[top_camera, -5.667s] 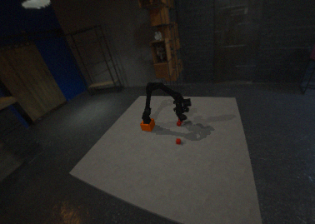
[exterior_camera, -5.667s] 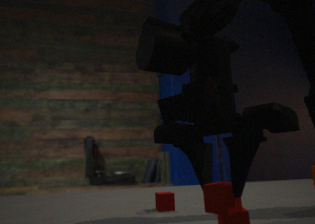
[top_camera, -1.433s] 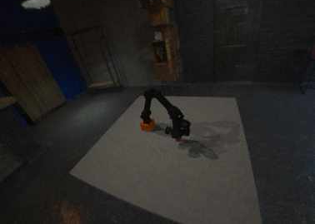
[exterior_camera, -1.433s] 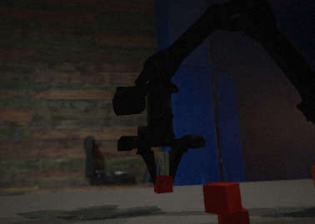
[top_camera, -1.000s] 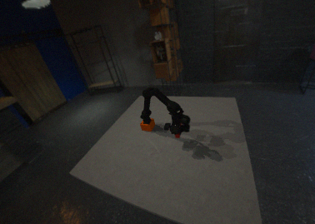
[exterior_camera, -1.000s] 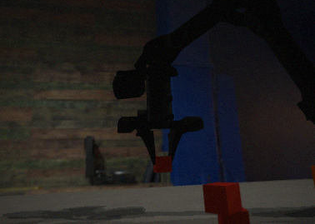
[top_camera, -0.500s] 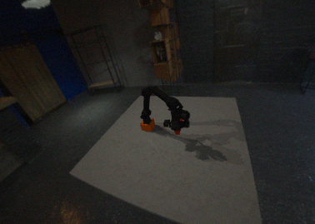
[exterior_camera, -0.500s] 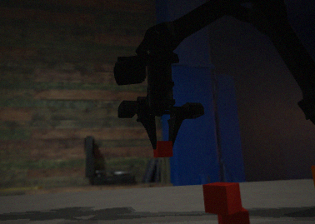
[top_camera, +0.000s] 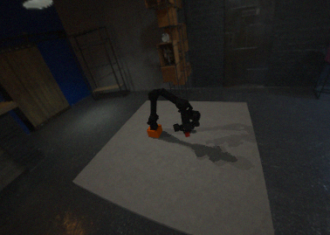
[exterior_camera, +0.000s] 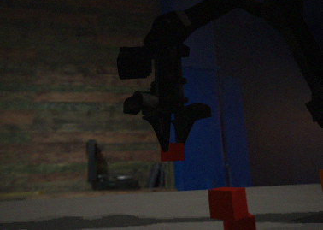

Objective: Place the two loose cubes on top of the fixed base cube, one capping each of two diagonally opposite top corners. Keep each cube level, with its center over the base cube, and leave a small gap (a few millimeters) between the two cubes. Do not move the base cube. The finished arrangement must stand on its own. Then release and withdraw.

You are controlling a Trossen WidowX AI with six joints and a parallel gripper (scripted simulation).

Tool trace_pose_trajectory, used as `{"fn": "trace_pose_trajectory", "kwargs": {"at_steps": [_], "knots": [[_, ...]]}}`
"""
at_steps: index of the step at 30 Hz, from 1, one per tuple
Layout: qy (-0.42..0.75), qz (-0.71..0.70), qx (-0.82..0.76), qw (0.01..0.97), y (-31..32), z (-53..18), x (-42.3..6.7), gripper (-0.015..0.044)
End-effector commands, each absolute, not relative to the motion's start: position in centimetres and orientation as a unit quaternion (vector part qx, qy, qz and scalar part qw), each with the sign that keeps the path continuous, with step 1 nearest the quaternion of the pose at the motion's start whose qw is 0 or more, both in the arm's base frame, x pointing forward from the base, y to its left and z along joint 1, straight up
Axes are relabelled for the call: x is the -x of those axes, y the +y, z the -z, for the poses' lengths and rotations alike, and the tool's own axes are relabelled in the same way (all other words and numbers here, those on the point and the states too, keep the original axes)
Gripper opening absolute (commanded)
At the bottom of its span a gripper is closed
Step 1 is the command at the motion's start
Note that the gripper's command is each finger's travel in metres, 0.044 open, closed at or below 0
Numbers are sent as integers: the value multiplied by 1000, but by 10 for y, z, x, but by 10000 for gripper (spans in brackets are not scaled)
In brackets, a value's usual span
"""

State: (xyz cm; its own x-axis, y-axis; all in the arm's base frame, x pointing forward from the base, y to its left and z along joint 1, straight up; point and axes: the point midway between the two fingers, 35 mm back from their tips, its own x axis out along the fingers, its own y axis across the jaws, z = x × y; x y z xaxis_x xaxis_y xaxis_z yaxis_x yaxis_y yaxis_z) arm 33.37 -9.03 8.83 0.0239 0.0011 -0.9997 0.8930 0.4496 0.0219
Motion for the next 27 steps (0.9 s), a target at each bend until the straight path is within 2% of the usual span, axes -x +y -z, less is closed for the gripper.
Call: {"fn": "trace_pose_trajectory", "kwargs": {"at_steps": [1,27], "knots": [[613,332,-339,632,-78,-89,-333,105],[691,93,-98,710,0,-84,-315,105]]}}
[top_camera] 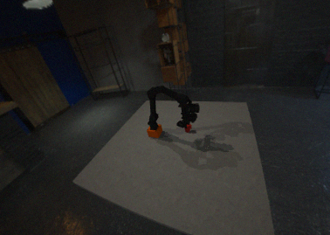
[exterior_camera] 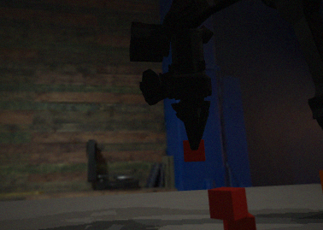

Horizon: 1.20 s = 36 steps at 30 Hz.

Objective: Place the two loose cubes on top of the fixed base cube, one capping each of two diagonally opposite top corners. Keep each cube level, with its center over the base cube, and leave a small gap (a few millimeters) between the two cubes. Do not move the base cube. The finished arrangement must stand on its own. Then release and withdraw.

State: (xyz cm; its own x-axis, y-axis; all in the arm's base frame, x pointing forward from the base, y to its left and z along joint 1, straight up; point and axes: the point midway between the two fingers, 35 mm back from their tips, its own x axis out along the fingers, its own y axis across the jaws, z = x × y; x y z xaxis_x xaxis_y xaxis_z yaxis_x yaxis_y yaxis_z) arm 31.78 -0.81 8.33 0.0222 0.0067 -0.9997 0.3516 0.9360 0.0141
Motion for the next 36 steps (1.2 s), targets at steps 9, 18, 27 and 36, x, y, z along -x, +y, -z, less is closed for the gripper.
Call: {"fn": "trace_pose_trajectory", "kwargs": {"at_steps": [9,18,27,36], "knots": [[698,6,-10,716,24,-81,-304,105],[693,-81,78,712,47,-79,-292,105],[680,-161,158,698,66,-76,-279,105],[679,-166,169,695,67,-68,-279,105]]}}
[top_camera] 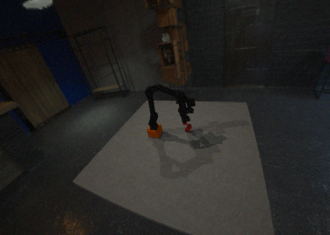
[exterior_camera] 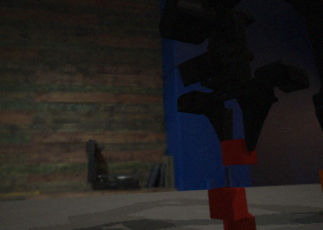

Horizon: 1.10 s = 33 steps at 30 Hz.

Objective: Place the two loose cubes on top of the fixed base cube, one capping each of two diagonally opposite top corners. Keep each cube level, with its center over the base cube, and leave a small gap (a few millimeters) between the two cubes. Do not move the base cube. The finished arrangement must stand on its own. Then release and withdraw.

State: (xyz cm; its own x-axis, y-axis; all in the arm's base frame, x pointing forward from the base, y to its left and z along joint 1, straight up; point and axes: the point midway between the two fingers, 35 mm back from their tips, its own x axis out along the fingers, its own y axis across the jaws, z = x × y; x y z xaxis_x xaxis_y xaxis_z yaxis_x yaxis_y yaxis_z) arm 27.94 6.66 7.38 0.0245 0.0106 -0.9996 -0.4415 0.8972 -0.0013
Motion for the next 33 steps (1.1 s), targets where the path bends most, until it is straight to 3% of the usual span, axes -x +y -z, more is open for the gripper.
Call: {"fn": "trace_pose_trajectory", "kwargs": {"at_steps": [1,33], "knots": [[679,-167,173,694,67,-65,-279,105],[679,-164,162,697,66,-17,-280,105]]}}
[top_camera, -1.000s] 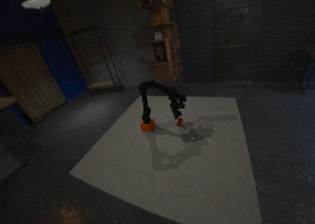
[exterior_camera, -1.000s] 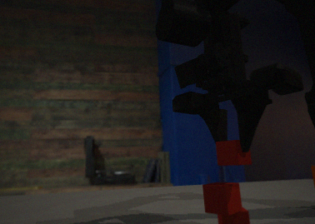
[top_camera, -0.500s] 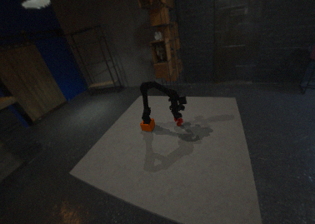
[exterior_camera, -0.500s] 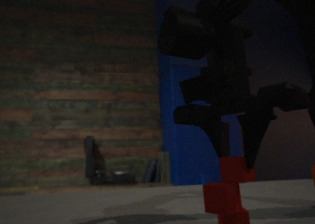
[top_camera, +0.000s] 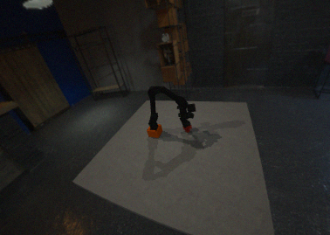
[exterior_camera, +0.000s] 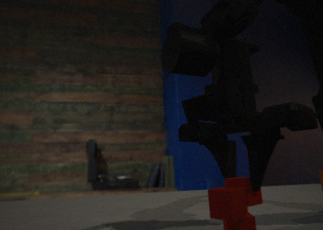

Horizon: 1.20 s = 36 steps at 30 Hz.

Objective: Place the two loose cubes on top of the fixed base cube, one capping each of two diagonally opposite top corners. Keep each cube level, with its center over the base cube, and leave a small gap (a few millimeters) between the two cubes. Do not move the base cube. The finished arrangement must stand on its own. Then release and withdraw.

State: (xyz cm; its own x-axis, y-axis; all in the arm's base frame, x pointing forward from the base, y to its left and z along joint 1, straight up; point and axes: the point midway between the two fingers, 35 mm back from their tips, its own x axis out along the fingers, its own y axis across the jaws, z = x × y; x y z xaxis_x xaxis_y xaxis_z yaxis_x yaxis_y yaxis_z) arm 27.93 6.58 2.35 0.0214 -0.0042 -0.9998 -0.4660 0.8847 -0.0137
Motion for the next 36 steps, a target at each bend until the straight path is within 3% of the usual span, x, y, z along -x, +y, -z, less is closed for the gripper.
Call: {"fn": "trace_pose_trajectory", "kwargs": {"at_steps": [1,26,30,36], "knots": [[679,-163,161,697,66,-16,-280,105],[680,-162,160,697,66,-14,-279,105],[680,-162,160,697,66,-14,-279,205],[680,-162,160,697,66,-16,-279,205]]}}
